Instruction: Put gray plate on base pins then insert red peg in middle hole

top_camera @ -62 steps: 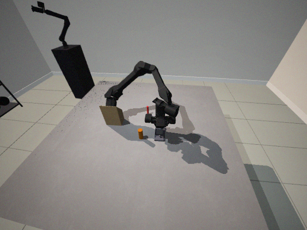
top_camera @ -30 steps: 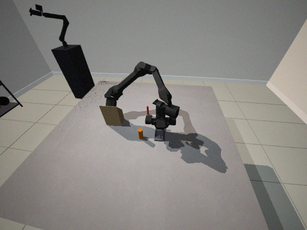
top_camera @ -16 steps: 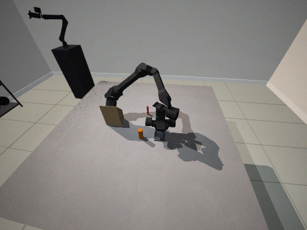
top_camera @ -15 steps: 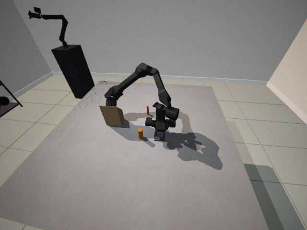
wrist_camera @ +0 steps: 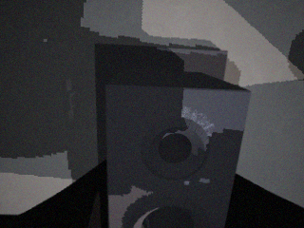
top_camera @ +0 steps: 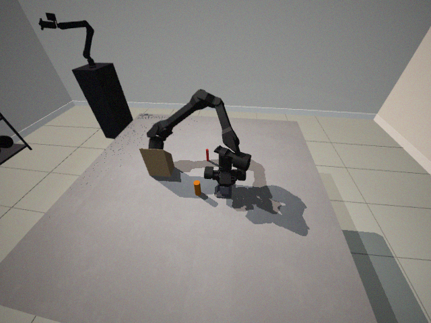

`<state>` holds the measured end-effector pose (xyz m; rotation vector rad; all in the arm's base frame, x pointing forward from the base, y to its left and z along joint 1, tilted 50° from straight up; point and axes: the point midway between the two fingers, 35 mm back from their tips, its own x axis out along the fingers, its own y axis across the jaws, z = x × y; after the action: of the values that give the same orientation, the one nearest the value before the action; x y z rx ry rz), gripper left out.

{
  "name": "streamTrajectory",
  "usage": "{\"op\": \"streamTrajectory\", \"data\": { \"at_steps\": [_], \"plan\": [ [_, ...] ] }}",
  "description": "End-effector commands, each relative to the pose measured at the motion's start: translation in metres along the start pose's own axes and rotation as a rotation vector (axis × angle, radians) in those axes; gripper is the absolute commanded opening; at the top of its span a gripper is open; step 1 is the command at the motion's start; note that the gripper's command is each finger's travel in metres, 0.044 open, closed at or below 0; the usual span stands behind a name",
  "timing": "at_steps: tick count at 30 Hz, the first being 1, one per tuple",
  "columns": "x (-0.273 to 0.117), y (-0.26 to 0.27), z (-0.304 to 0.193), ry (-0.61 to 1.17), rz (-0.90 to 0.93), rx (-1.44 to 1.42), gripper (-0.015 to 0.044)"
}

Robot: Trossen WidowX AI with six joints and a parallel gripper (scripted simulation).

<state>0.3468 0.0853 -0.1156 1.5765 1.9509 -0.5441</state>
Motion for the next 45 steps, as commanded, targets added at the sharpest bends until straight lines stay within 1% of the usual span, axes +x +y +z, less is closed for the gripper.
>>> {"op": "streamTrajectory", "data": {
  "at_steps": [1, 18, 25, 27, 31, 34, 42, 45],
  "plan": [
    [-0.001, 0.0, 0.0, -0.001, 0.002, 0.0, 0.0],
    [-0.001, 0.0, 0.0, -0.001, 0.002, 0.0, 0.044],
    [-0.003, 0.001, 0.001, -0.002, 0.002, 0.0, 0.044],
    [-0.025, 0.004, 0.002, -0.007, 0.003, 0.001, 0.044],
    [-0.095, 0.004, 0.003, -0.012, 0.002, 0.003, 0.044],
    [-0.12, 0.0, 0.001, -0.009, 0.001, 0.003, 0.044],
    [-0.121, 0.002, 0.001, -0.009, 0.001, -0.001, 0.044],
    [-0.125, -0.003, -0.031, -0.011, 0.0, -0.053, 0.044]
  ]
}}
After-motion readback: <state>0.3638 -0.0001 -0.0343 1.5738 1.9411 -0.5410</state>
